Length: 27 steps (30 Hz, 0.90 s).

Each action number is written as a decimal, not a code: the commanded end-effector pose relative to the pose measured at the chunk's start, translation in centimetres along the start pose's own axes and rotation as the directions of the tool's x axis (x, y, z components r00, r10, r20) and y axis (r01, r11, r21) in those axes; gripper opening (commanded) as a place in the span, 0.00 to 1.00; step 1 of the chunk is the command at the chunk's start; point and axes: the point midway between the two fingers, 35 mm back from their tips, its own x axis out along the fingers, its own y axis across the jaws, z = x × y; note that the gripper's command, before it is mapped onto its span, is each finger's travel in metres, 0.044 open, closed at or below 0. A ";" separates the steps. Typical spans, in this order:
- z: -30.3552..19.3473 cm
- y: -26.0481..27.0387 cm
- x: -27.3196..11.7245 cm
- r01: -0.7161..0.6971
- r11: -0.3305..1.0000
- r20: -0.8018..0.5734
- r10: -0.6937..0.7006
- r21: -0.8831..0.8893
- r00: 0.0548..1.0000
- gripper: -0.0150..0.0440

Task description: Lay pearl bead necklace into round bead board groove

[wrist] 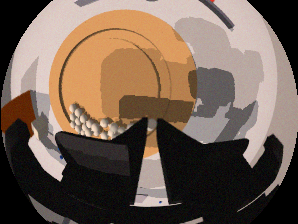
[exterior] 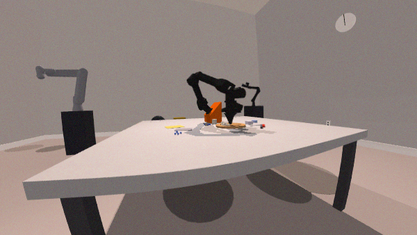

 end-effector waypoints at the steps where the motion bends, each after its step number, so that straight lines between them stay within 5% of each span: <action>1: -0.1 -0.6 0.1 -0.002 1.000 -0.005 0.002 -0.003 1.000 0.25; 17: -0.1 -0.6 0.9 -0.002 1.000 -0.005 0.002 -0.003 1.000 0.25; 27: 0.2 -0.6 0.4 0.005 1.000 0.002 -0.005 -0.008 1.000 0.70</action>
